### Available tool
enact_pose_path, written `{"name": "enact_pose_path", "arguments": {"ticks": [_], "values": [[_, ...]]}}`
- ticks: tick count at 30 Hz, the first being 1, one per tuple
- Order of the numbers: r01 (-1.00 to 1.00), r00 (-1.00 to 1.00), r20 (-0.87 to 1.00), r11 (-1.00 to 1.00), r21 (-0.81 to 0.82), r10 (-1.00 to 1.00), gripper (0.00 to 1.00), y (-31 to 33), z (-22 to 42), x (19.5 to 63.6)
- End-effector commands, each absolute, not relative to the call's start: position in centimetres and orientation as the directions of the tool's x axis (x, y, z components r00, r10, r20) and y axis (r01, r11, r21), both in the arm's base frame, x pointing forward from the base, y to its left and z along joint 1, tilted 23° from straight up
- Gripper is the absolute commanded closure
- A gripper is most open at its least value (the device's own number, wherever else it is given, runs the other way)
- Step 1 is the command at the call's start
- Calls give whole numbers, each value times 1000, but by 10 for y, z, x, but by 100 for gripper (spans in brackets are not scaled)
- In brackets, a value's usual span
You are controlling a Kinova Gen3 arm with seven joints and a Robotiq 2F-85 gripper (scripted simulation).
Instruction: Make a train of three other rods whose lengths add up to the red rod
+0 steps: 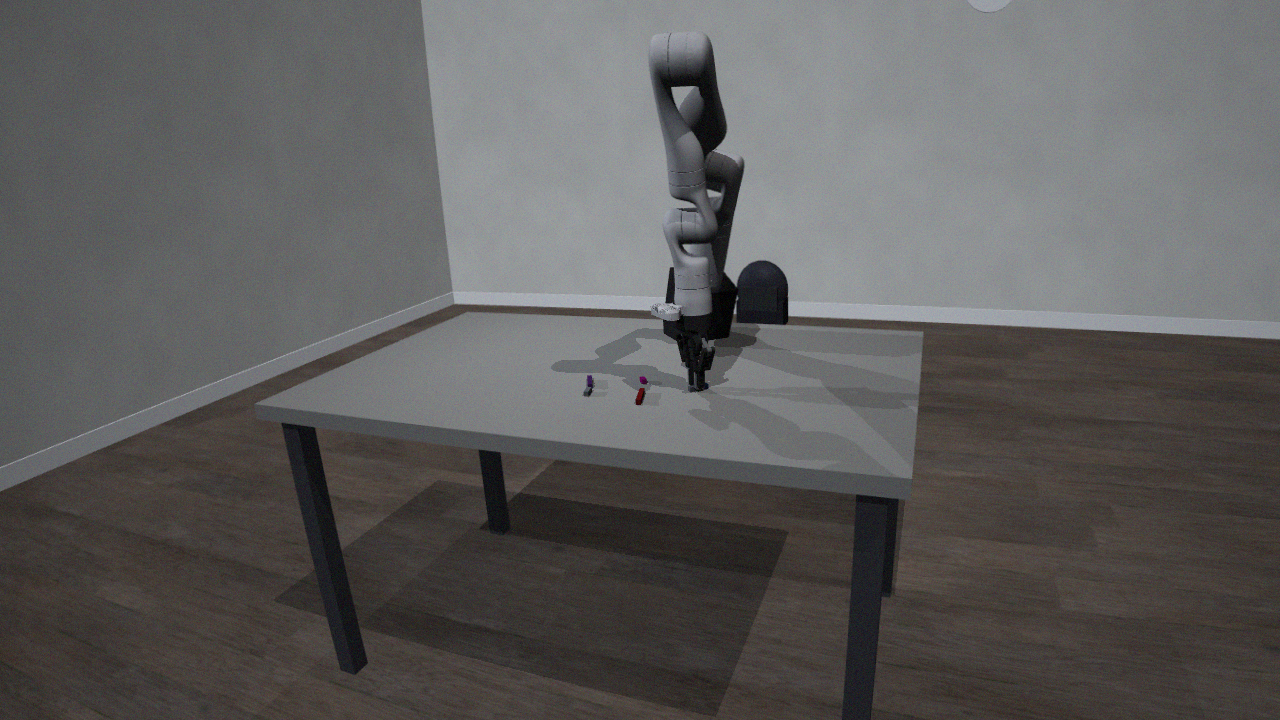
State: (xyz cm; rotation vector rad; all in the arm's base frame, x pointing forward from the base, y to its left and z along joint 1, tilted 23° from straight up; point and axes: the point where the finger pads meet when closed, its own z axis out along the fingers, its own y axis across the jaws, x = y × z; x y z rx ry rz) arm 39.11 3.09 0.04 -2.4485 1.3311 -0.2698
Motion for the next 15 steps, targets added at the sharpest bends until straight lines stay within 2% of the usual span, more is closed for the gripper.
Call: {"name": "enact_pose_path", "arguments": {"ticks": [1, 15], "values": [[-774, 539, 11, -501, -388, -842, 76, 27, 12, 391], [-774, 539, 11, -501, -388, -842, 76, 15, 68, 370]]}}
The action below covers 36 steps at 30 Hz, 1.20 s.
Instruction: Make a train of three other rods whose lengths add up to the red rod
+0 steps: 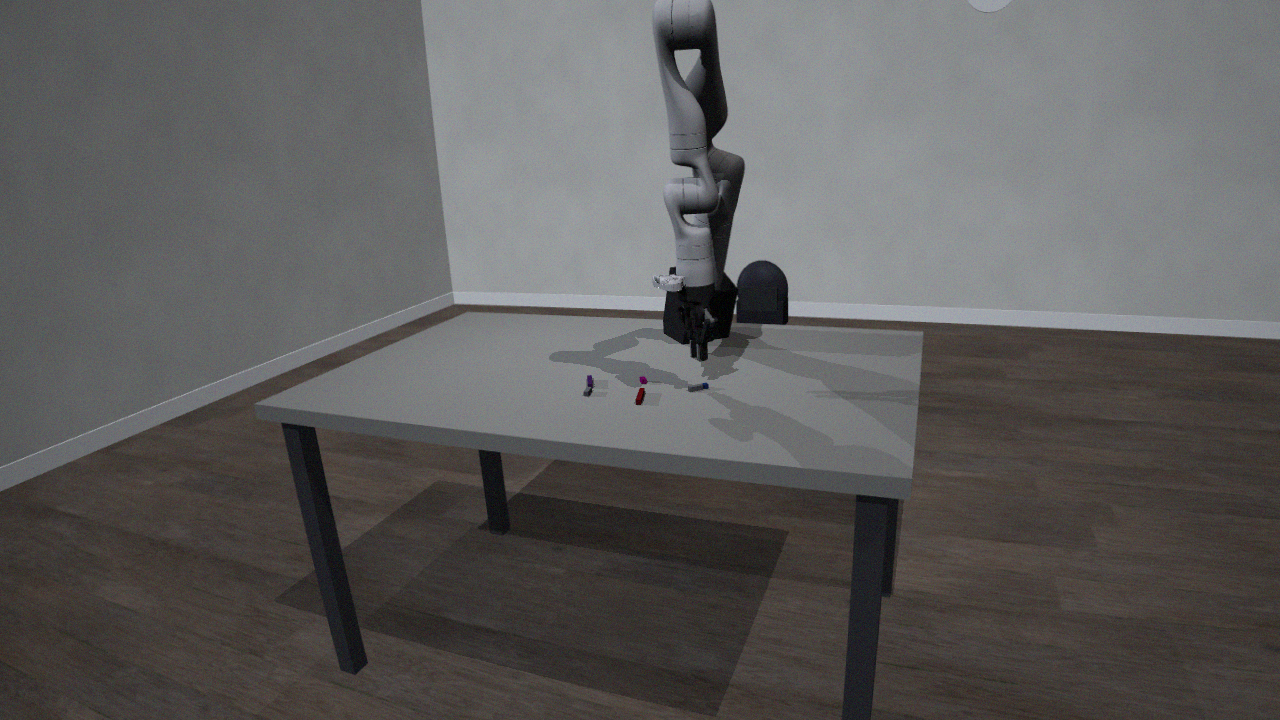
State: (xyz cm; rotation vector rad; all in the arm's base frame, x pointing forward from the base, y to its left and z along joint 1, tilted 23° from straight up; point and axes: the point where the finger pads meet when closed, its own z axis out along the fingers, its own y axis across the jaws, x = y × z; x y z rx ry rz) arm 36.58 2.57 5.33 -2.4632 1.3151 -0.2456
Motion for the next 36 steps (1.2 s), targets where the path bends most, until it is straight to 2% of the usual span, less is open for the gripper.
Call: {"name": "enact_pose_path", "arguments": {"ticks": [1, 9, 10, 36], "values": [[-774, 539, 11, -501, -388, -842, 76, 14, 71, 369], [-774, 539, 11, -501, -388, -842, 76, 12, 80, 366], [-774, 539, 11, -501, -388, -842, 0, 12, 80, 366], [-787, 520, 3, -481, -386, -854, 0, 10, 79, 367]]}}
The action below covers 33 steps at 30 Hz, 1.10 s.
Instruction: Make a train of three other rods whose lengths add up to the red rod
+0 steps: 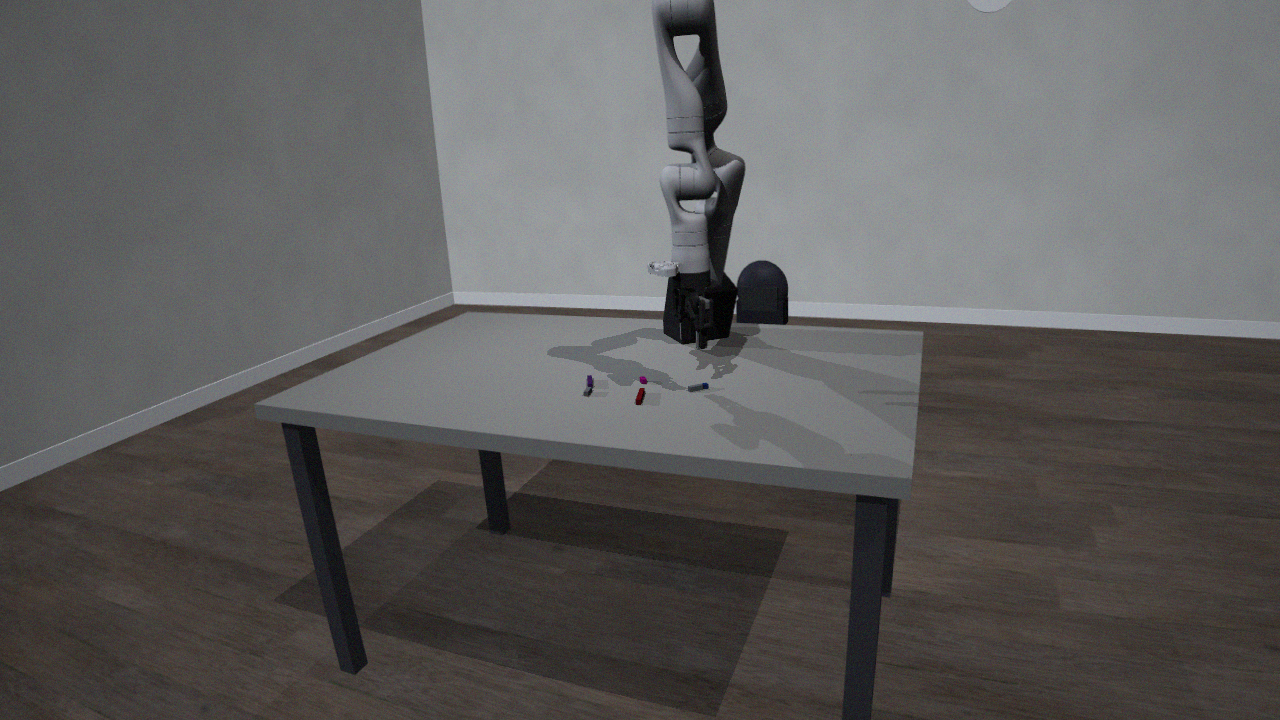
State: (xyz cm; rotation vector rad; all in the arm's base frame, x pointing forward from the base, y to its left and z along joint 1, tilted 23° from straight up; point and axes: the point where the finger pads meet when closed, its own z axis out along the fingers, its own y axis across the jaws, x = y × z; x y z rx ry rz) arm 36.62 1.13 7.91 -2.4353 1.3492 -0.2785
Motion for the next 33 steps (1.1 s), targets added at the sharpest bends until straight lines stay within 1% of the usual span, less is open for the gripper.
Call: {"name": "enact_pose_path", "arguments": {"ticks": [1, 6, 10, 12, 17, 21, 26, 27, 29, 33], "values": [[-796, 508, -2, -468, -385, -862, 0, 8, 79, 367], [-872, 369, -58, -324, -366, -928, 0, -8, 73, 372], [-939, 153, -133, -103, -328, -979, 0, -31, 66, 378], [-939, 153, -133, -103, -328, -979, 0, -31, 66, 378], [-937, -194, -231, 249, -244, -954, 0, -66, 56, 385], [-852, -440, -287, 497, -166, -851, 0, -92, 48, 390], [-658, -697, -333, 751, -56, -635, 0, -125, 40, 395], [-609, -739, -339, 792, -33, -582, 0, -131, 38, 396], [-609, -739, -339, 792, -33, -582, 0, -131, 38, 396], [-375, -876, -351, 925, 67, -330, 0, -160, 32, 400]]}}
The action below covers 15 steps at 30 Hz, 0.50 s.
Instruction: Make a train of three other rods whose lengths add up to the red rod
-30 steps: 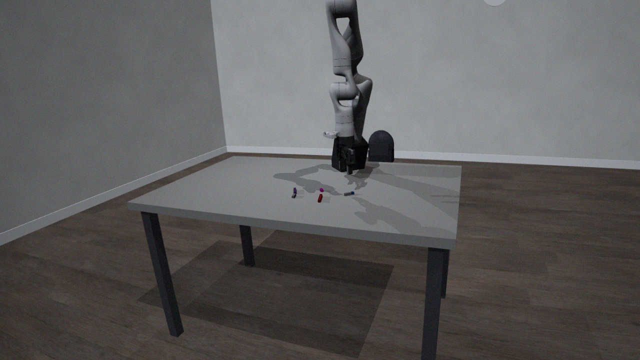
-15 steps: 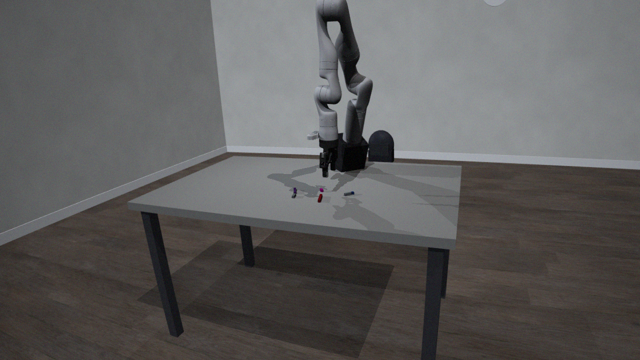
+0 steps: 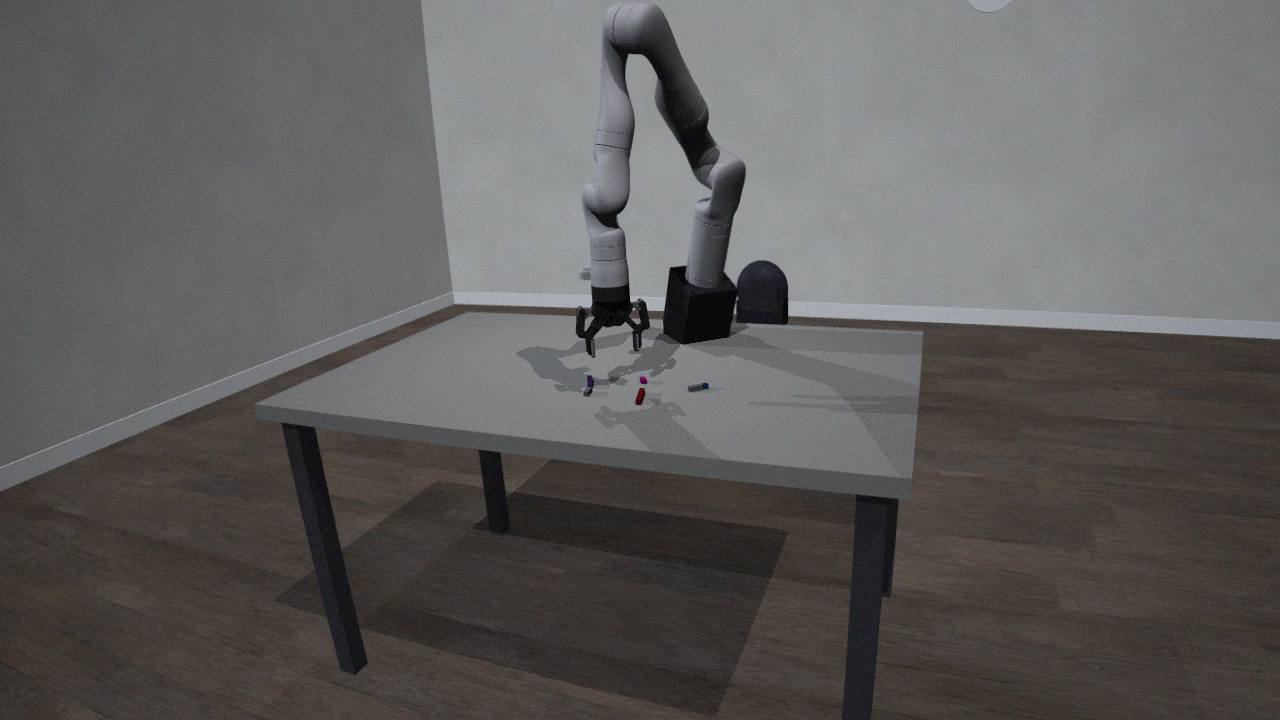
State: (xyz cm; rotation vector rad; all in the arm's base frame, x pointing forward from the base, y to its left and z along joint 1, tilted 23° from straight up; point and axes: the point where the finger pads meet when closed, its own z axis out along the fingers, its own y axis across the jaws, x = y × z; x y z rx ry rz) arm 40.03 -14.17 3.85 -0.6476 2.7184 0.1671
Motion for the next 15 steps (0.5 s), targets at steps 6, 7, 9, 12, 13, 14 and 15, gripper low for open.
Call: {"name": "enact_pose_path", "arguments": {"ticks": [6, 7, 9, 12, 13, 14, 15], "values": [[-119, -938, -343, 979, 165, -56, 0, -190, 26, 405], [-93, -940, -341, 980, 175, -29, 0, -193, 25, 405], [-57, -941, -338, 981, 188, 10, 0, -198, 25, 406], [-38, -941, -337, 980, 195, 30, 0, -200, 24, 406], [-38, -941, -337, 980, 195, 30, 0, -200, 24, 406], [-34, -941, -336, 980, 196, 35, 0, -200, 24, 406], [-32, -941, -336, 980, 197, 37, 0, -201, 24, 406]]}}
